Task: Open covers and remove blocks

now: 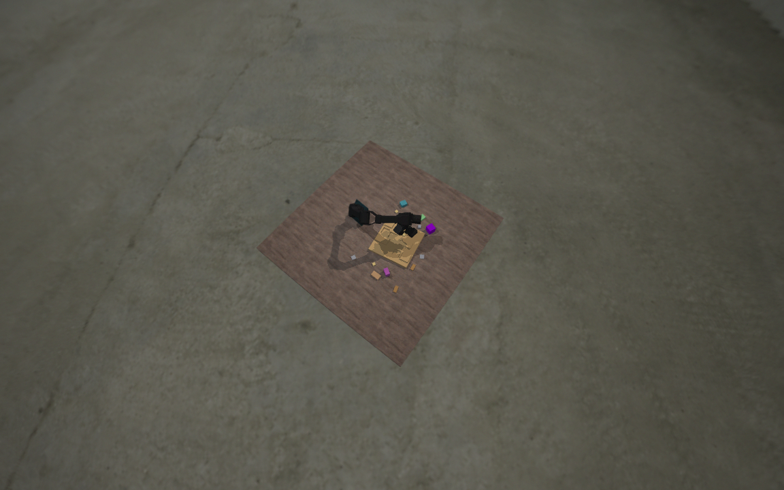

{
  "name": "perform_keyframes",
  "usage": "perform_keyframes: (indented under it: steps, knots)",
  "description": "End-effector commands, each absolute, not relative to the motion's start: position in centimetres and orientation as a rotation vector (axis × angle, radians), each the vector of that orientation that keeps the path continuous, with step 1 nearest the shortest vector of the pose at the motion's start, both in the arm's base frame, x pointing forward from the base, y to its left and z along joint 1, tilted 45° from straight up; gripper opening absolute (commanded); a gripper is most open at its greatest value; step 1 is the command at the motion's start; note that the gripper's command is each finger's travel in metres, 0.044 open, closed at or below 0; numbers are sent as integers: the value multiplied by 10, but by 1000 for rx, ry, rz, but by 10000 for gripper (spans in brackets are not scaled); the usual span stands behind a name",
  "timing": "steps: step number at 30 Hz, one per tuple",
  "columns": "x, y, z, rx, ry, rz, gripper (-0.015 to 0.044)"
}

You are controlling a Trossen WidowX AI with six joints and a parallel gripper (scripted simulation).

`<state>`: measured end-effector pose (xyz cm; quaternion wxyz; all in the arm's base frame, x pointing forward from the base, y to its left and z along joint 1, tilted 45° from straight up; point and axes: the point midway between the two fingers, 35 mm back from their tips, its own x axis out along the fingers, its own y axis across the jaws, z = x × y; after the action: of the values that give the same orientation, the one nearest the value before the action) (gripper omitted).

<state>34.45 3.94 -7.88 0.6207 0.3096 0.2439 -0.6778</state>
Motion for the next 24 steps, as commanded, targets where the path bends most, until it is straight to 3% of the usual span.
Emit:
perform_keyframes:
  steps: [1, 24]
  knots:
    - [343, 30, -88, 702, 561, -1558, 144]
    - [342, 29, -90, 702, 561, -1558, 144]
